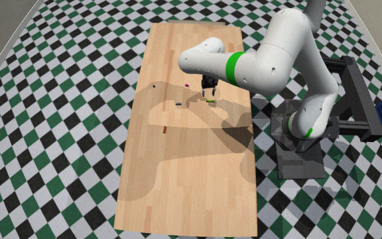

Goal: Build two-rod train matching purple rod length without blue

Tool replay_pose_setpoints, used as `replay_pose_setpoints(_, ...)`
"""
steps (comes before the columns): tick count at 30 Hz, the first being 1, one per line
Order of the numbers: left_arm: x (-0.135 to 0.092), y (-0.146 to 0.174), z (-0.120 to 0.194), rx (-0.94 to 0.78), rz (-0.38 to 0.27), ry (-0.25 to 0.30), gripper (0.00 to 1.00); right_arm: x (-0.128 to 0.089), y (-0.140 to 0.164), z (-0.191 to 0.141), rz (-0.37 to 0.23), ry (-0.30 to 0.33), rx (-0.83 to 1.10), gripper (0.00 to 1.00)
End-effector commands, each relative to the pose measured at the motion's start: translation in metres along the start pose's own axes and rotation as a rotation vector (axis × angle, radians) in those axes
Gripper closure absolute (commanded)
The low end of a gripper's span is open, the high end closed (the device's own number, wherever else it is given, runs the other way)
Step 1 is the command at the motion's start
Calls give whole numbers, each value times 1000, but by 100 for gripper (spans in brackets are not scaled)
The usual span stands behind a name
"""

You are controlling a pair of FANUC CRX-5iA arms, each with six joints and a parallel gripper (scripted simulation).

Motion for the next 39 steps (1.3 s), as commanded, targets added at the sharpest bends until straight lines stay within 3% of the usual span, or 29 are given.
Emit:
replay_pose_setpoints(1,-1,-4,1,-168,7,-10,0,-1,0,0,-2,0,0,0)
replay_pose_setpoints(7,-1,-7,2,-293,6,-11,0,-1,0,0,-2,0,0,0)
replay_pose_setpoints(8,-1,-9,3,-384,6,-11,0,-1,0,0,-2,0,0,0)
replay_pose_setpoints(22,-1,-23,8,-812,3,-12,0,-1,0,0,-2,0,0,0)
replay_pose_setpoints(24,-1,-23,8,-812,3,-12,0,-1,0,0,-2,0,0,0)
replay_pose_setpoints(25,-1,-26,10,-904,3,-12,0,-1,0,0,-2,0,0,0)
replay_pose_setpoints(39,0,-42,19,-1332,0,-13,0,-1,0,0,-2,0,0,0)
Point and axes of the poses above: on each arm, the point where the finger pads meet when closed, its own x axis out along the fingers, its own z axis across the jaws, y = z × x, the point moved 7 cm from there along -x, back along the fingers, and after that the axes turned 7 degrees about x, right-handed, at the moved point
